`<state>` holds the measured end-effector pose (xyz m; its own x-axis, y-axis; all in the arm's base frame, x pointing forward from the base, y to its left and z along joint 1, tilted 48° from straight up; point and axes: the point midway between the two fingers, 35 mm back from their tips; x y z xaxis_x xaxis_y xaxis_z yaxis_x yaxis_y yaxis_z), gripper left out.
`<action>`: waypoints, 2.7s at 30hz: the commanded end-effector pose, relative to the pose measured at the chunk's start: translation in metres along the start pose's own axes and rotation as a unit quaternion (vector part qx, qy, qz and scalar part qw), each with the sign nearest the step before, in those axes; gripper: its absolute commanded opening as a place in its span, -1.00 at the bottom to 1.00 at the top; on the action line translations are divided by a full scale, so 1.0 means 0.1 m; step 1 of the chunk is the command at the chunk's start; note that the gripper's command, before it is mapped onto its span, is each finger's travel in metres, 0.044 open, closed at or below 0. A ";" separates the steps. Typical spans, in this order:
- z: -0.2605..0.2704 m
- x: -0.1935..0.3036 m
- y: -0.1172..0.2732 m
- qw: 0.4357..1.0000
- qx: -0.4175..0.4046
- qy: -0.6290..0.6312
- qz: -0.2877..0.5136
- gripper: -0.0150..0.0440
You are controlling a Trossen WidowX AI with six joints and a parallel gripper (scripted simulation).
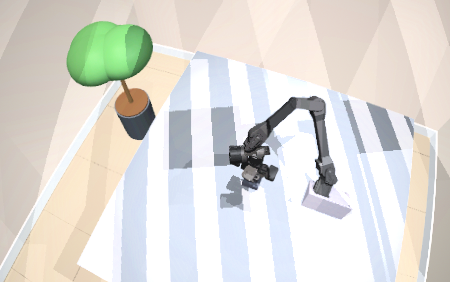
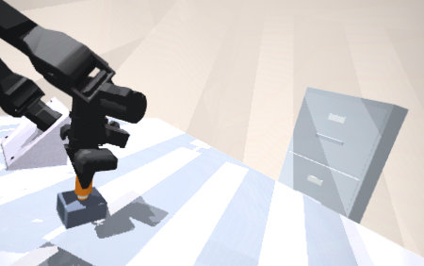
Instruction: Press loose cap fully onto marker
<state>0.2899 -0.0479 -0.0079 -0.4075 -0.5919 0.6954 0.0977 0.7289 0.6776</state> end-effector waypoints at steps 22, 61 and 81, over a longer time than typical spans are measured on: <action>0.00 0.00 -0.01 1.000 0.000 0.004 0.002 -0.49; 0.00 -0.01 0.75 1.000 -0.001 0.000 -0.001 1.00; -0.01 0.01 0.63 0.739 0.000 -0.673 0.001 -0.49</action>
<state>0.2966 0.0021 0.0362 -0.9941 0.0416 0.1005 0.0990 0.7273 0.6792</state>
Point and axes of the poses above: the point midway between the two fingers, 35 mm back from their tips, its own y axis back along the fingers, its own z axis across the jaws, x = y × z, and after that the axes turned 14 degrees about -y, right-handed
